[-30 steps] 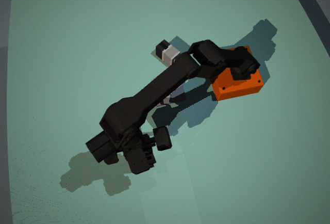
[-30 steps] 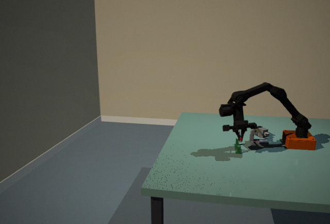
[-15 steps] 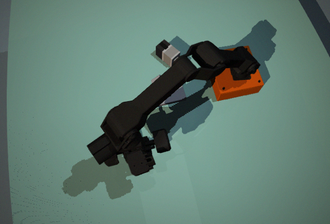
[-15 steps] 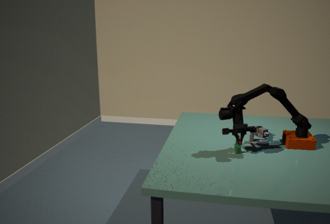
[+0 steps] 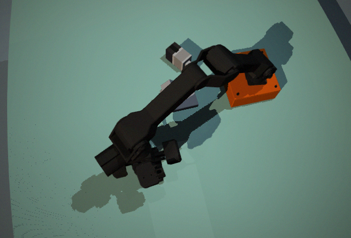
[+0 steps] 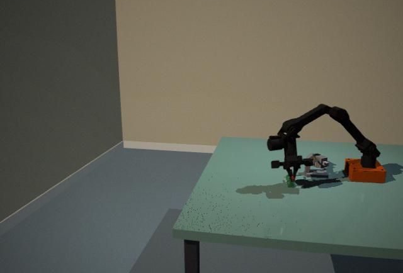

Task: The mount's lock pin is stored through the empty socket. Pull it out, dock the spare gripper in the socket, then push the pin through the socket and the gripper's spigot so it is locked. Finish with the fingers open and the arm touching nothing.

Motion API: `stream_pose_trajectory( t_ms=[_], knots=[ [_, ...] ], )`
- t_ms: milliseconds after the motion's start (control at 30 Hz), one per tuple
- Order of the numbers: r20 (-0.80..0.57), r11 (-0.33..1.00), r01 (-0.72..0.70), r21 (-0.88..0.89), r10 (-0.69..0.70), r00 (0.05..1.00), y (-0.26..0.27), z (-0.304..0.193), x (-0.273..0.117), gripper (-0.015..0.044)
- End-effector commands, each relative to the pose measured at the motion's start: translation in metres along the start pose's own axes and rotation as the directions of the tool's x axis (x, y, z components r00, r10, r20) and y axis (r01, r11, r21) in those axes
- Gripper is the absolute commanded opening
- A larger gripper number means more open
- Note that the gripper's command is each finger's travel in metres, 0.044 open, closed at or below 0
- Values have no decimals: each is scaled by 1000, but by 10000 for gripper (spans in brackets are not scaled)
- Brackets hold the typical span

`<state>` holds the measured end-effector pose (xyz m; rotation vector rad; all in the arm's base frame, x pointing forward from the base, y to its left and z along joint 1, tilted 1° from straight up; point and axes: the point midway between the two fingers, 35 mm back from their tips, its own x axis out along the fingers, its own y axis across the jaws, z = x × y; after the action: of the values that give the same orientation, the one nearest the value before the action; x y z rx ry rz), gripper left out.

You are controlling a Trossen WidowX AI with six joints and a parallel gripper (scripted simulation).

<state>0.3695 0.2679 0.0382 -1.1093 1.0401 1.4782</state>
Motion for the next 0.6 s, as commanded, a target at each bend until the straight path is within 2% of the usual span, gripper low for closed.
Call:
stream_pose_trajectory(
  t_ms=[0,567],
  knots=[
    [0,1000,-1,2,1,1000,0,-1,6,0],
    [1,1000,2,0,-2,1000,-2,-4,22,0]
  ],
)
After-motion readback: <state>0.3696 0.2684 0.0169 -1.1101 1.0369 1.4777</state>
